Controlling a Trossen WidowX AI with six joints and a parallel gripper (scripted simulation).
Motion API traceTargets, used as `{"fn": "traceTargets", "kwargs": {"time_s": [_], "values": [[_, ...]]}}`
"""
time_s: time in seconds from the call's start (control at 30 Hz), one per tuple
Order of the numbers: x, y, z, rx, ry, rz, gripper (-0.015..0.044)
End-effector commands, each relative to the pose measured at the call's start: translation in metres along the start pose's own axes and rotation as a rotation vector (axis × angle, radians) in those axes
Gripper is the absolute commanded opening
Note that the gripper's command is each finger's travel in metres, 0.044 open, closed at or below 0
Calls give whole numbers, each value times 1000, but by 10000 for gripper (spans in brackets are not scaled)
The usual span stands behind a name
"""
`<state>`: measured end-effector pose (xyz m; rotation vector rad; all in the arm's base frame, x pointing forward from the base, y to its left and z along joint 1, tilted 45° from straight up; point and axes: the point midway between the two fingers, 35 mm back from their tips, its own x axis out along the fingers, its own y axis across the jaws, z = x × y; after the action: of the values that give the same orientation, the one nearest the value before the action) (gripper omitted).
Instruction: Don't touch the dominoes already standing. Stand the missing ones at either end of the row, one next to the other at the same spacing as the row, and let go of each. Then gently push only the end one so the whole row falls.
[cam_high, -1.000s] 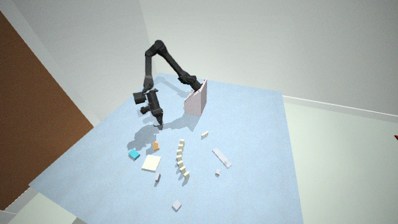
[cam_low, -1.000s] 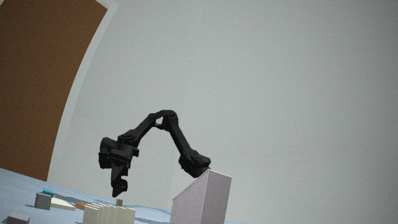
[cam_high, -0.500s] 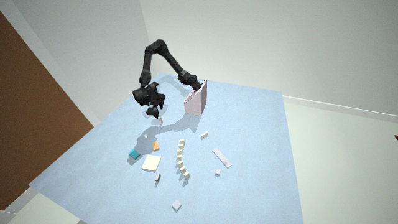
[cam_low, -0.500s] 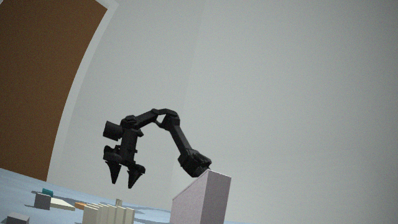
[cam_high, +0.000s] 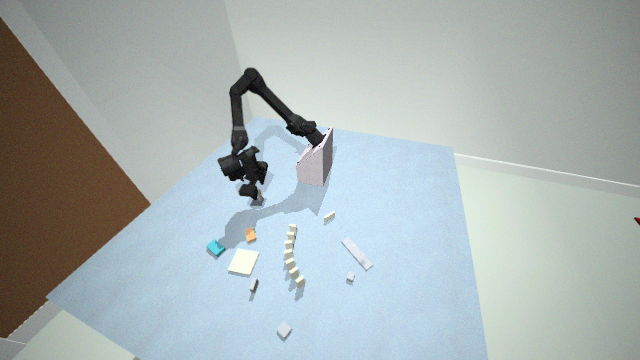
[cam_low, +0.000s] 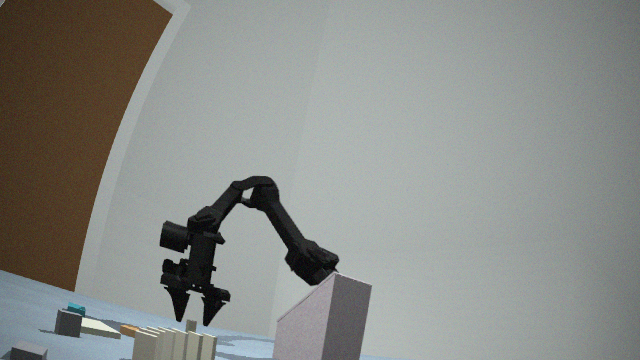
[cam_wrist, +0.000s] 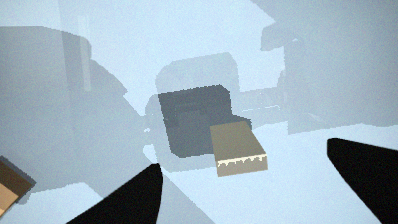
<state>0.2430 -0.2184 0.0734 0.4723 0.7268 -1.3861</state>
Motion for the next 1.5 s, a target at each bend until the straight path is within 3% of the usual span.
{"fn": "traceTargets", "kwargs": {"time_s": [0.0, 0.33, 0.77, 1.1, 1.33, 1.47], "values": [[4, 1, 0, -2, -2, 11, 440], [18, 1, 0, -3, -3, 11, 440], [18, 1, 0, -3, -3, 11, 107], [15, 2, 0, -2, -2, 11, 107], [-93, 6, -1, 2, 8, 9, 107], [-118, -1, 0, 1, -1, 9, 107]]}}
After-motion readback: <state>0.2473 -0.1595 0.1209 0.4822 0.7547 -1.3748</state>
